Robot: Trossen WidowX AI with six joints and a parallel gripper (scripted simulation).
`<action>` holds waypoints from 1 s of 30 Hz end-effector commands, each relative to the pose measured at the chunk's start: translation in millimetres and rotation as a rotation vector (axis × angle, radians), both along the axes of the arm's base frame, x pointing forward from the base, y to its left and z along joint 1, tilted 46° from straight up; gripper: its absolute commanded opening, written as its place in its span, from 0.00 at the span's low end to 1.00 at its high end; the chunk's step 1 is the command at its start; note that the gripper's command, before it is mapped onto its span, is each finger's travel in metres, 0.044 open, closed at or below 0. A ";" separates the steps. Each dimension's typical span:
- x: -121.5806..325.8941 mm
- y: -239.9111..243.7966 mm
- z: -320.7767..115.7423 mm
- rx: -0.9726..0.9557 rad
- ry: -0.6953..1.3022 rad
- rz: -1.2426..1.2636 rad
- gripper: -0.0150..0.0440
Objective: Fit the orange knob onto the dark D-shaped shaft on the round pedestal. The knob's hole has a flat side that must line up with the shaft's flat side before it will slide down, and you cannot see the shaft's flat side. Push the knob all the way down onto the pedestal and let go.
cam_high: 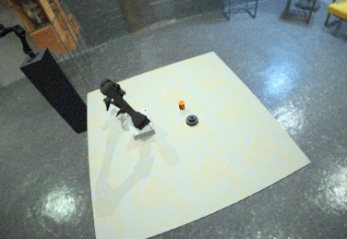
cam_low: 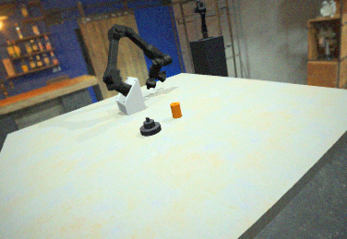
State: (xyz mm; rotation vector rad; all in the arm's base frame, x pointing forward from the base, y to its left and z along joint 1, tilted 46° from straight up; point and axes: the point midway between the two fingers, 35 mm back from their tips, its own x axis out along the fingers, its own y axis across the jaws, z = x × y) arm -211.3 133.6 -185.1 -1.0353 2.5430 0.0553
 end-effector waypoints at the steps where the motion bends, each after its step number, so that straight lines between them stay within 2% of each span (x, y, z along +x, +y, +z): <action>1: -0.4 0.3 0.2 -0.007 -0.017 0.003 0.98; 3: -3.1 2.7 2.7 -0.056 -0.151 0.027 1.00; 7: -10.9 11.7 15.0 -0.138 -0.572 0.051 1.00; 11: -21.0 23.6 33.3 -0.115 -0.986 -0.003 1.00; 13: -24.9 27.9 41.2 -0.087 -1.114 -0.041 1.00; 25: -23.7 30.3 43.1 -0.085 -1.127 -0.051 1.00; 30: 24.8 75.4 51.0 -0.053 -1.090 -0.117 1.00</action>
